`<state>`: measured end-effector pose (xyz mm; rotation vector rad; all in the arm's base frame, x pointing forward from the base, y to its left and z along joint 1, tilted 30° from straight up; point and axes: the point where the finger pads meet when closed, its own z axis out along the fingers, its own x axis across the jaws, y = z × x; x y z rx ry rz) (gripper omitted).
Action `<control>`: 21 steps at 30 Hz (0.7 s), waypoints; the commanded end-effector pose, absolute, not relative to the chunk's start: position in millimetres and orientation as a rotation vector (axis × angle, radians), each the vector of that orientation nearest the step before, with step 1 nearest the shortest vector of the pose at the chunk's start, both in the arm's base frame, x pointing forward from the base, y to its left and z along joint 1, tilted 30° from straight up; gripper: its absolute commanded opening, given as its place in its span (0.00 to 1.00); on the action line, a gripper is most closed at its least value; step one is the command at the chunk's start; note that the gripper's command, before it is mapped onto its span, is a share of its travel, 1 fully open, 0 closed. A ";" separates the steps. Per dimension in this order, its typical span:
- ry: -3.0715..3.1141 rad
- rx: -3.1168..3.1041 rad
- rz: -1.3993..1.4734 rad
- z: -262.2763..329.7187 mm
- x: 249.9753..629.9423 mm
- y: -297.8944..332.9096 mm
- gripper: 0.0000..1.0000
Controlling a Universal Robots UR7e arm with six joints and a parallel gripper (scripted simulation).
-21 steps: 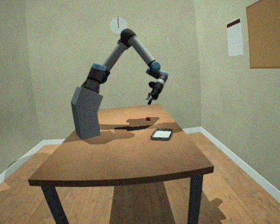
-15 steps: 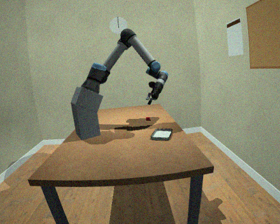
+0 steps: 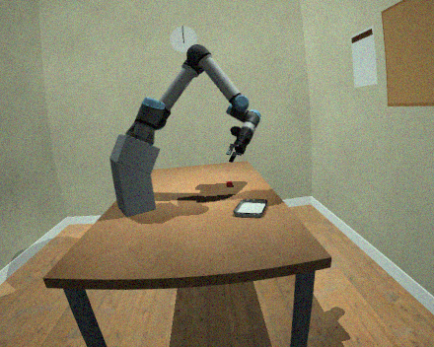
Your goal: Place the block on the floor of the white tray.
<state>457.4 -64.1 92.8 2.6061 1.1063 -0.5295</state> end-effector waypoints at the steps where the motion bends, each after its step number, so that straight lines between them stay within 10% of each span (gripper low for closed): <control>1: 1.112 2.608 -0.516 91.3 459.1 -62.2 1.00; 21: 1.416 2.594 0.038 27.9 517.7 30.3 1.00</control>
